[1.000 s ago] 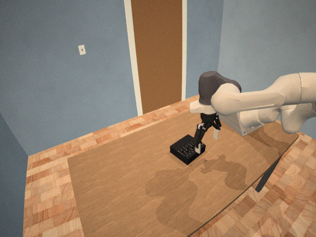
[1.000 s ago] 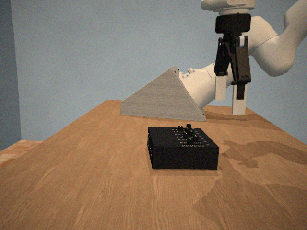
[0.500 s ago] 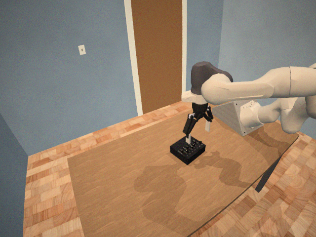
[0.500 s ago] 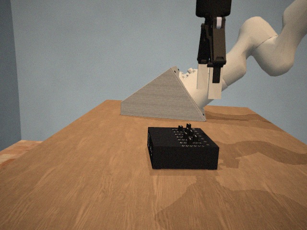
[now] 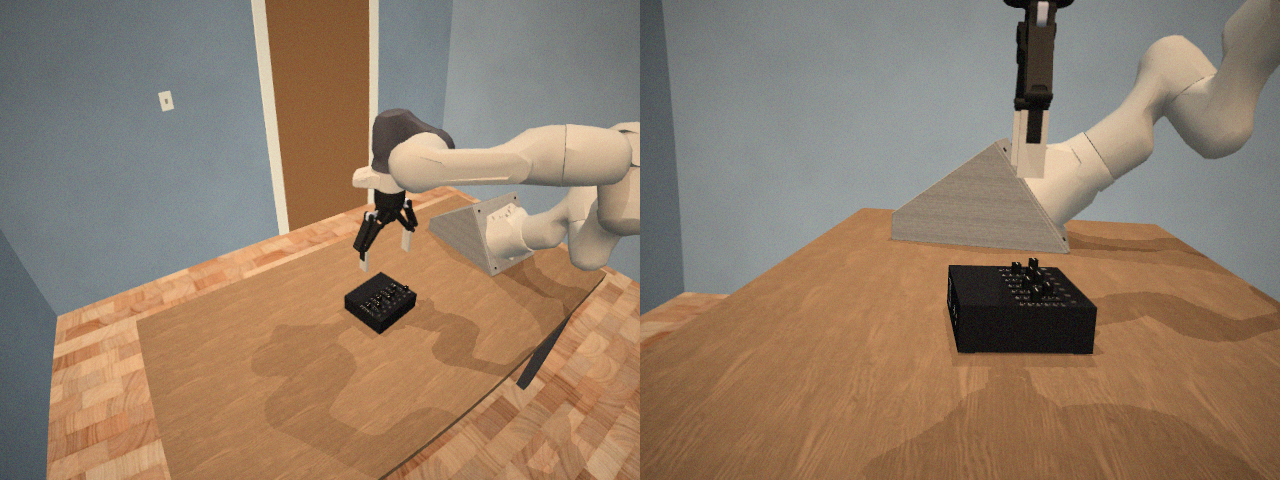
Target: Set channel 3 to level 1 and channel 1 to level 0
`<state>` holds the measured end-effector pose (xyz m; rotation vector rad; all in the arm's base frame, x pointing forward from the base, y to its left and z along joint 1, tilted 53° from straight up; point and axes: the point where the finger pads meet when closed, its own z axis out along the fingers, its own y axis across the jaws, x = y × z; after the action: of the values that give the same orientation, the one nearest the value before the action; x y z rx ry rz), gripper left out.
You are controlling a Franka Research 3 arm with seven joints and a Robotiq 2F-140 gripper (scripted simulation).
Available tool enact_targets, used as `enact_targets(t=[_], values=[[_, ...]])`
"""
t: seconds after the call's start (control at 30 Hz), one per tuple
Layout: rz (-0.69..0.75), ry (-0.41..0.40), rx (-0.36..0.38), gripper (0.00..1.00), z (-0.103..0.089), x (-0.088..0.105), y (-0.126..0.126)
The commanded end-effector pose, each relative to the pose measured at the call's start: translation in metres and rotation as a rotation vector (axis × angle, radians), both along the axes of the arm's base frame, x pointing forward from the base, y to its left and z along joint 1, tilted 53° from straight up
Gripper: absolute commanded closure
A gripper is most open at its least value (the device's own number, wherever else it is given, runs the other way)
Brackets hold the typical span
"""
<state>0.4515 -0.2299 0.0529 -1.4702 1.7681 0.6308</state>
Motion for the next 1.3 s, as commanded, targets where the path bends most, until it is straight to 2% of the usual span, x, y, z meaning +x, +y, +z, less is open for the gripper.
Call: enact_targets(t=[0.0,0.13,0.3,0.5,0.57,0.6,0.97,1.07,1.13,1.17,1.27], values=[[-0.001,0.010,0.006,0.00,0.000,0.000,0.002],[-0.048,0.068,0.024,0.00,-0.001,0.002,0.003],[-0.218,0.278,0.089,0.00,-0.005,0.011,0.005],[-0.321,0.394,0.129,0.00,-0.015,0.029,0.011],[-0.321,0.394,0.129,0.00,-0.015,0.029,0.011],[-0.363,0.445,0.148,0.00,-0.017,0.033,0.012],[-0.543,0.645,0.222,0.00,-0.036,0.070,0.026],[-0.591,0.700,0.243,0.00,-0.038,0.076,0.029],[-0.591,0.700,0.243,0.00,-0.038,0.076,0.029],[-0.634,0.751,0.262,0.00,-0.039,0.077,0.030],[-0.687,0.807,0.282,0.00,-0.040,0.080,0.031]])
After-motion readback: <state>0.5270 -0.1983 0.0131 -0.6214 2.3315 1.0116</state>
